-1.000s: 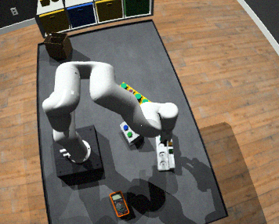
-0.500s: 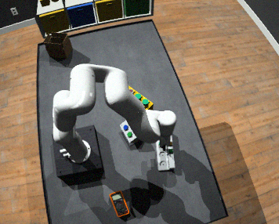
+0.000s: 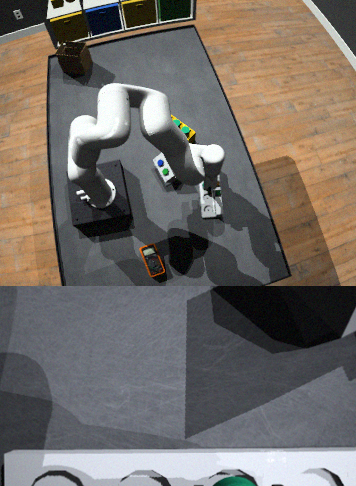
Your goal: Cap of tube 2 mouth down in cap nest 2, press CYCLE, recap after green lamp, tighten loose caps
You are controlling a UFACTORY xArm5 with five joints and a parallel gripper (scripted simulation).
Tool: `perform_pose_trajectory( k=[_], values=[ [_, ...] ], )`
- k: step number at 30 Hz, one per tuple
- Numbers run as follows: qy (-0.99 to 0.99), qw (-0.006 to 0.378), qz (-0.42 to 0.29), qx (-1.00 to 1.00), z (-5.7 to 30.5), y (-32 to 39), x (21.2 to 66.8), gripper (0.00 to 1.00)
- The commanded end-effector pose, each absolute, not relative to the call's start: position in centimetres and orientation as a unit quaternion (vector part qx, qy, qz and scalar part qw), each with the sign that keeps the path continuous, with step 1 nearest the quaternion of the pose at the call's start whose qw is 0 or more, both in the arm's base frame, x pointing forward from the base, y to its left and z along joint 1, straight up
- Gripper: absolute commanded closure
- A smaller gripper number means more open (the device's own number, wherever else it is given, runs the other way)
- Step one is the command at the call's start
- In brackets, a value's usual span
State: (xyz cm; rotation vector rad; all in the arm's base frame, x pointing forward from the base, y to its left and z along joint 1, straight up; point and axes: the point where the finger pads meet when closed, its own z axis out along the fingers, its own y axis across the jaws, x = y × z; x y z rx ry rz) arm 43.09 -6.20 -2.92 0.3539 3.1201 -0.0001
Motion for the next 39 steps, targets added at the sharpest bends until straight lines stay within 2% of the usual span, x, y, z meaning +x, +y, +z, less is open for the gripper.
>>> perform_pose_trajectory(
  k=[1,39],
  values=[
    [0.994,0.002,-0.002,0.113,-2.9,-6.2,43.2,1.00],
    [0.994,0.002,-0.002,0.113,-3.9,-6.2,43.1,1.00]
  ],
)
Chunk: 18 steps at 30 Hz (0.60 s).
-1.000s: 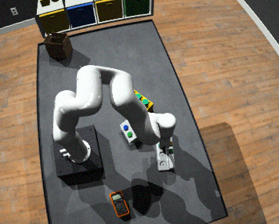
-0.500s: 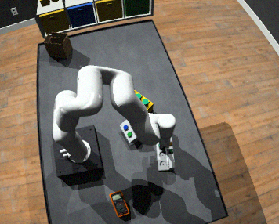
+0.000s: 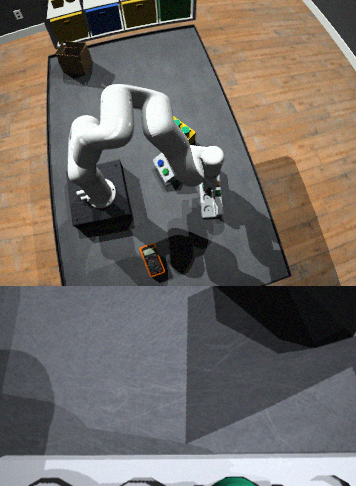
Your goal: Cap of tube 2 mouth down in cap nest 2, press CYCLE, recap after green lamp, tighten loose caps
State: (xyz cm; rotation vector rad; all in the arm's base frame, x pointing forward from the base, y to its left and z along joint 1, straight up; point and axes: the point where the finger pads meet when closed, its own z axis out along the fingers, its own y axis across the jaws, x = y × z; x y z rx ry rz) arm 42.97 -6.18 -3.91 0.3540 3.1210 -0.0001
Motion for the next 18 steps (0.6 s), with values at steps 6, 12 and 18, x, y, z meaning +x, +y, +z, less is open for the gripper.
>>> perform_pose_trajectory(
  k=[6,12,18],
  values=[
    [0.994,0.002,-0.002,0.113,-3.88,-6.20,43.11,0.54],
    [0.994,0.002,-0.002,0.113,-3.88,-6.20,43.11,0.54],
    [0.994,0.002,-0.002,0.113,-3.38,-6.20,43.11,0.54]
  ],
)
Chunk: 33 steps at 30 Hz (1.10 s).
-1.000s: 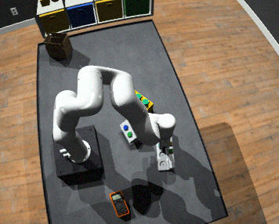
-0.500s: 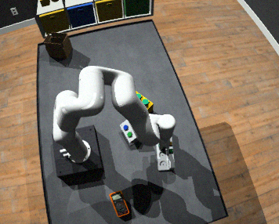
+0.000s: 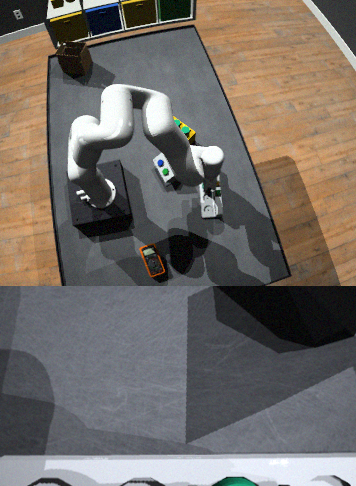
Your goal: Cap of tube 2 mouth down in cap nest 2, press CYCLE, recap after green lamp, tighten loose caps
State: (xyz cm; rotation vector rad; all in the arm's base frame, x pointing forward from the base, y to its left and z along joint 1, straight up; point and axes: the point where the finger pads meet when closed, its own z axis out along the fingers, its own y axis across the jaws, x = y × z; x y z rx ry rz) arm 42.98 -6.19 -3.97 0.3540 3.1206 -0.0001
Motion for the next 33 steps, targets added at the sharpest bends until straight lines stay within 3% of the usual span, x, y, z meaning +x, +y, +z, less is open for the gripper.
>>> perform_pose_trajectory(
  k=[1,33],
  values=[
    [0.994,0.002,-0.002,0.113,-3.4,-6.2,43.1,0.54],
    [0.994,0.002,-0.002,0.113,9.9,-6.2,43.1,0.54]
  ],
)
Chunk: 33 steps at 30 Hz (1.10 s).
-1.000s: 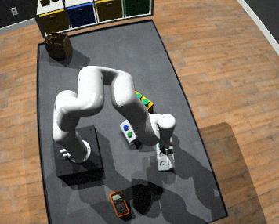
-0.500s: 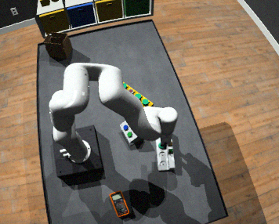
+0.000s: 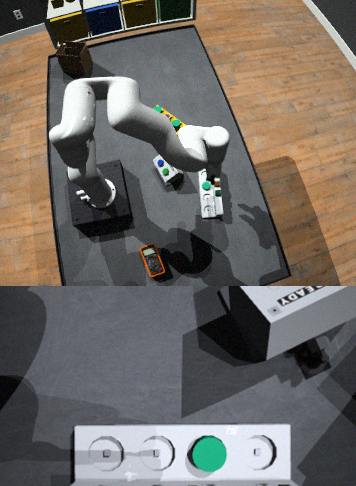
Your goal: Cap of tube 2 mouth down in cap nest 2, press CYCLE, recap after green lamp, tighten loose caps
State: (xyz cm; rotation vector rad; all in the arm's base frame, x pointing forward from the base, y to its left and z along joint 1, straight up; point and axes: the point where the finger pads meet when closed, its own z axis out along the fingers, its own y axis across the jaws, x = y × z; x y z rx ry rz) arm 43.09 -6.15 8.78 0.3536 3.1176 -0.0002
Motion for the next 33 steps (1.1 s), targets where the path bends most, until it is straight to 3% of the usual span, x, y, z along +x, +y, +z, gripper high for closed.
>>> perform_pose_trajectory(
  k=[1,4,5,22,33],
  values=[
    [0.994,0.002,-0.002,0.113,9.9,-6.2,43.1,0.54],
    [0.994,0.002,-0.002,0.113,9.9,-6.2,43.1,0.54],
    [0.988,0.002,-0.002,0.154,9.7,-5.6,42.5,1.00],
    [0.858,0.002,-0.001,0.514,7.7,-0.8,36.6,1.00],
    [0.780,0.003,0.000,0.626,6.2,2.8,32.3,1.00]
  ],
)
